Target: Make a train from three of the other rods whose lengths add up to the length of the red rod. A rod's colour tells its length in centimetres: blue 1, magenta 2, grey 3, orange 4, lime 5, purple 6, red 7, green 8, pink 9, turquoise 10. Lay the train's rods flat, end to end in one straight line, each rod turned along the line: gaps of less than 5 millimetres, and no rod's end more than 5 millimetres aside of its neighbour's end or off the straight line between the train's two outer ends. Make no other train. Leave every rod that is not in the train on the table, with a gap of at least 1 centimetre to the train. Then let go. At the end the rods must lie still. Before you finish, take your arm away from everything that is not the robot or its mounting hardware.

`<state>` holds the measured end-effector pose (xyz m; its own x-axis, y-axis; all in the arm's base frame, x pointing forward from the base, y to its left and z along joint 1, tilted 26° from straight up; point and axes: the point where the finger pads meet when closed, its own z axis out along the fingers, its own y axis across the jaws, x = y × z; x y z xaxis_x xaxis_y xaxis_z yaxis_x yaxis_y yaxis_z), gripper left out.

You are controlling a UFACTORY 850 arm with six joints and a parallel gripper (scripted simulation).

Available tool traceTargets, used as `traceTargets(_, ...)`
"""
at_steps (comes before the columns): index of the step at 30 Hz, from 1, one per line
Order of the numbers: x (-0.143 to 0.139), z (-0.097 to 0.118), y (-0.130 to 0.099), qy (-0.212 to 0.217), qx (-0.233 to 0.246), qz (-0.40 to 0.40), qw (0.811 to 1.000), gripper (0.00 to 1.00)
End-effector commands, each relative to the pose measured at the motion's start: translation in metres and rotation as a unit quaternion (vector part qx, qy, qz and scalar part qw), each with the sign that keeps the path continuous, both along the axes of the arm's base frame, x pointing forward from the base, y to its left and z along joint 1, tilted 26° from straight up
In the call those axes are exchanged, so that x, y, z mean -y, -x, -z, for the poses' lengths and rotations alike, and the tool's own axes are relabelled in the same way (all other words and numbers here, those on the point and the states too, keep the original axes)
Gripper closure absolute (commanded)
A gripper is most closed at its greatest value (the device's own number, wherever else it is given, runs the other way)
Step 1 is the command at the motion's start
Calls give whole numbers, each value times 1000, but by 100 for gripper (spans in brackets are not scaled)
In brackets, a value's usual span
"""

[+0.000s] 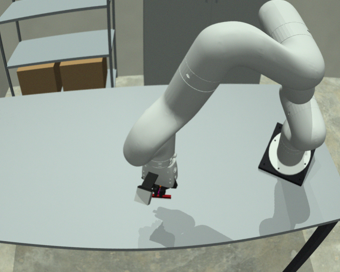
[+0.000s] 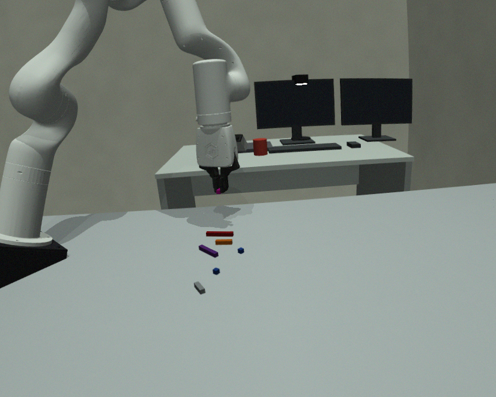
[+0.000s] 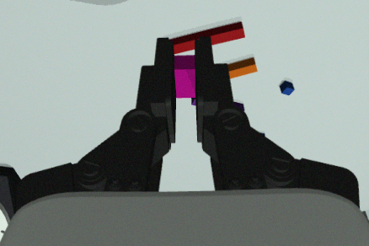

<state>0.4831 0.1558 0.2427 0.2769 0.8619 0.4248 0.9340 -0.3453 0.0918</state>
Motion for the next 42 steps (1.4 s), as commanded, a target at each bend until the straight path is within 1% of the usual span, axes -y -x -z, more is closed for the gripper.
traceTargets(1, 0, -2, 0, 1, -2, 0, 1000, 96)
traceTargets(3, 2, -2, -1, 1, -2, 1, 1000, 96)
traceTargets(4, 11, 2, -5, 1, -5, 6, 1000, 96)
traceTargets(5, 32, 9, -13, 0, -11, 18, 1000, 96)
traceTargets(12, 77, 26, -26, -4, -22, 43, 999, 96)
traceTargets(14, 77, 26, -26, -4, -22, 43, 999, 96)
traceTargets(15, 98, 33, -30, -7, -27, 54, 998, 96)
traceTargets(18, 115, 40, -33, -10, -31, 64, 997, 96)
traceTargets(29, 194, 68, -38, -24, -46, 106, 993, 96)
traceTargets(31, 194, 68, -38, -24, -46, 106, 993, 96)
traceTargets(32, 203, 72, -38, -26, -47, 111, 992, 96)
traceTargets(33, 205, 72, -38, -27, -47, 112, 992, 96)
traceTargets(42, 205, 72, -38, -27, -47, 112, 992, 96)
